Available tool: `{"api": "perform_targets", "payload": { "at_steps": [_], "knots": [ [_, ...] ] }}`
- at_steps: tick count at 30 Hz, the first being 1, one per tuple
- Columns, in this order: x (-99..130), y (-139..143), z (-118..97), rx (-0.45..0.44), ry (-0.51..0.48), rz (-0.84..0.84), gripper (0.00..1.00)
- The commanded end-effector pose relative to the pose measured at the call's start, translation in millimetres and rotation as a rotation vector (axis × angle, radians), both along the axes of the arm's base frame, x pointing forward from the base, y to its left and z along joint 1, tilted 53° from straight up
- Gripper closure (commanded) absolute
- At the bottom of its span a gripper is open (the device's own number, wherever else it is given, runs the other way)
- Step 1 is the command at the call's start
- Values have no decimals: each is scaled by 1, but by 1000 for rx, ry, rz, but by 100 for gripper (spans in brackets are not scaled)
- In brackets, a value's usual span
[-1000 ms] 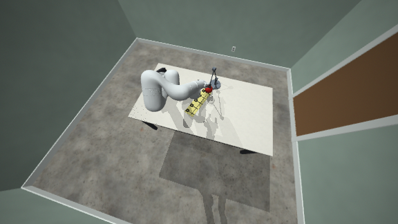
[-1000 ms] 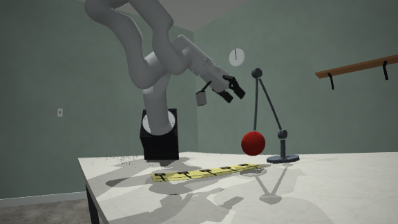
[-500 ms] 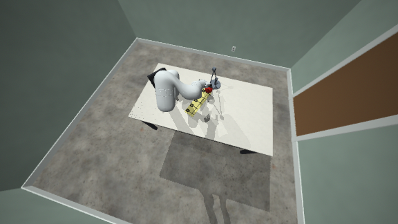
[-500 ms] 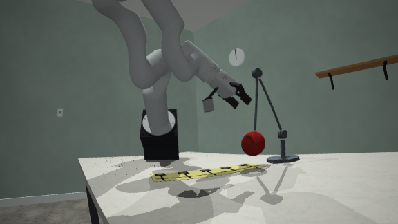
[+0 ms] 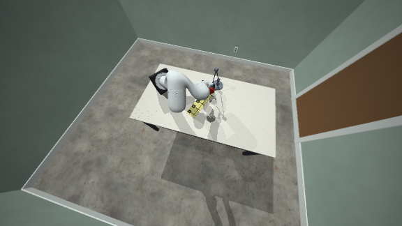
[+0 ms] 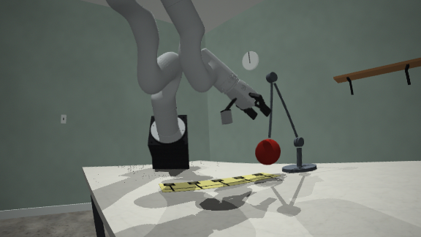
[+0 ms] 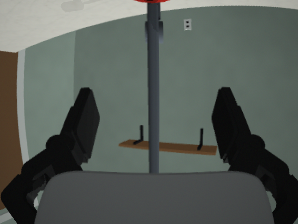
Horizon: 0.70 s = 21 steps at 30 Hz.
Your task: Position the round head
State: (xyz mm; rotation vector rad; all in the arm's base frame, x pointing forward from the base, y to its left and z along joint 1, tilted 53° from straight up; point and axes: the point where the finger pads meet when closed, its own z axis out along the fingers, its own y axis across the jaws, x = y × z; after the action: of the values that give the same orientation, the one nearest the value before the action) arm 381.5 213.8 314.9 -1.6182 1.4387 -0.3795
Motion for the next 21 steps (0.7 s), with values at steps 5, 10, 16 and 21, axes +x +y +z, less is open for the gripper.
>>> {"api": "perform_targets", "payload": {
  "at_steps": [5, 10, 16, 21],
  "knots": [
    [17, 10, -12, 4, -1, 4, 0],
    [25, 15, -18, 5, -1, 6, 0],
    [30, 17, -21, 7, -1, 8, 0],
    [35, 20, -25, 8, -2, 10, 0]
  ]
}}
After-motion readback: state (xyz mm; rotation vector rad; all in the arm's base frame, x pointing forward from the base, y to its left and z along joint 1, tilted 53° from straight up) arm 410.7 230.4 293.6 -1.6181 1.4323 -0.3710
